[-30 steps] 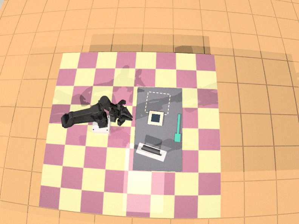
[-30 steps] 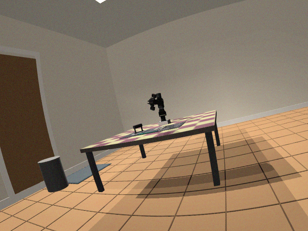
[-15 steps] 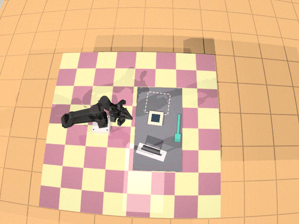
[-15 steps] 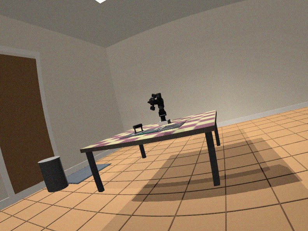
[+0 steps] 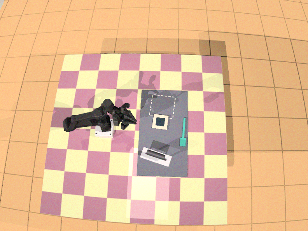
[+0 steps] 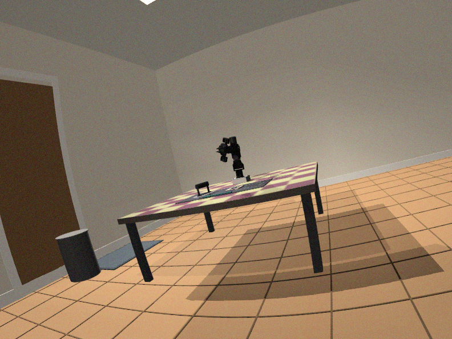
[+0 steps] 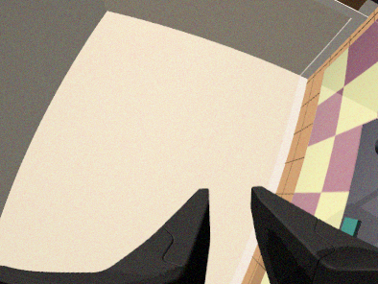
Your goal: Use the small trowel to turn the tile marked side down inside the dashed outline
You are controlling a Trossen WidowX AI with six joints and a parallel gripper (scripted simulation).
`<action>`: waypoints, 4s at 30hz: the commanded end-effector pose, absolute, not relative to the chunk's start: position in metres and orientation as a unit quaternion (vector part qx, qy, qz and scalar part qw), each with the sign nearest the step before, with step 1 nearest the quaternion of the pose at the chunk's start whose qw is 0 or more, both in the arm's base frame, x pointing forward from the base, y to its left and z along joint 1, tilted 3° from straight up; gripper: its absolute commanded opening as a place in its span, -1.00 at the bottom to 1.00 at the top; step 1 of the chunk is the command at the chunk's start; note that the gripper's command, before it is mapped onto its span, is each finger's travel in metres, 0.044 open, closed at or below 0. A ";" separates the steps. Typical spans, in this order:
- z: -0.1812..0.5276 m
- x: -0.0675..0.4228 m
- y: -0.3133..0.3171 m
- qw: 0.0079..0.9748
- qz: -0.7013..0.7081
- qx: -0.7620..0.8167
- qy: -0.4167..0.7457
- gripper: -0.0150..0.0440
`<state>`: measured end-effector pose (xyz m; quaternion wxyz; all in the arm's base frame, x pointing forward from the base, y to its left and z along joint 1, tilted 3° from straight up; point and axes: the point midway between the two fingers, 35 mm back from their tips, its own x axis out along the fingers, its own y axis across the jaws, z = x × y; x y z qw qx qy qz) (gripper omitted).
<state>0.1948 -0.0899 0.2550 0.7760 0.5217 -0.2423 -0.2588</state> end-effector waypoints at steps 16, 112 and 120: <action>0.264 0.238 -0.103 0.861 -0.346 0.366 -0.068 0.42; 0.056 0.312 -0.254 0.694 -0.161 0.190 0.676 0.16; 0.056 0.312 -0.254 0.694 -0.161 0.190 0.676 -0.05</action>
